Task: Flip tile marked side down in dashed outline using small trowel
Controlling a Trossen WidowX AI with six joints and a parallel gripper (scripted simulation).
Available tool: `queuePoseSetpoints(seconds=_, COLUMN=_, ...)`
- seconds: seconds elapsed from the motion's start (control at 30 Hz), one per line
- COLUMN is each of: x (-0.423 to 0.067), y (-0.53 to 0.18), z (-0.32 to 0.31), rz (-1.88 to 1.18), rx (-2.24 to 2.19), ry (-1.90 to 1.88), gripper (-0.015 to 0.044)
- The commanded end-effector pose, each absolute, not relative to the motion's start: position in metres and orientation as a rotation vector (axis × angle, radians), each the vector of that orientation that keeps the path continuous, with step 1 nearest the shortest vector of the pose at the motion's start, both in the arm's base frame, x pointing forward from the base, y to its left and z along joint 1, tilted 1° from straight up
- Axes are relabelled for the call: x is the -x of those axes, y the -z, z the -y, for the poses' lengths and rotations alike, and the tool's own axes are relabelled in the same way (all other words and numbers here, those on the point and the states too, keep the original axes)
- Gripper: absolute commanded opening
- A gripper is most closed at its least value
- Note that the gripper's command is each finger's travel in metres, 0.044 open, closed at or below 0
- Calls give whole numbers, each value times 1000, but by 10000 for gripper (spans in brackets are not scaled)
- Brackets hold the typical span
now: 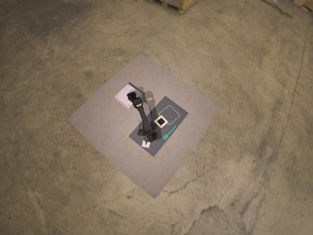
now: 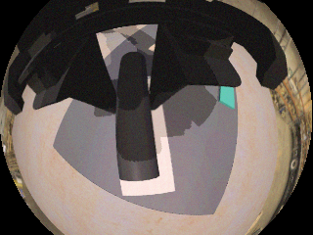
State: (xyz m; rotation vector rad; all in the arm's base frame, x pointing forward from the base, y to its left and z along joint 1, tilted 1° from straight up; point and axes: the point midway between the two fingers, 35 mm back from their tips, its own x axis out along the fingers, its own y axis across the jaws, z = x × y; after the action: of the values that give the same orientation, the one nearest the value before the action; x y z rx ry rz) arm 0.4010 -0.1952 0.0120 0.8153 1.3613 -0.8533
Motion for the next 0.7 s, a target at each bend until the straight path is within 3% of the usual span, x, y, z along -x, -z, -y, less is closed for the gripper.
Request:
queuePoseSetpoints(seconds=0.0, x=-401, y=-11, z=195, rz=-1325, rx=-903, ry=935, gripper=130)
queuePoseSetpoints(seconds=0.23, x=-401, y=-11, z=195, rz=-1301, rx=-953, ry=984, gripper=130)
queuePoseSetpoints(seconds=0.4, x=-401, y=-11, z=195, rz=-1301, rx=-953, ry=984, gripper=261)
queuePoseSetpoints(seconds=0.67, x=-401, y=-11, z=195, rz=-1301, rx=-953, ry=984, gripper=270)
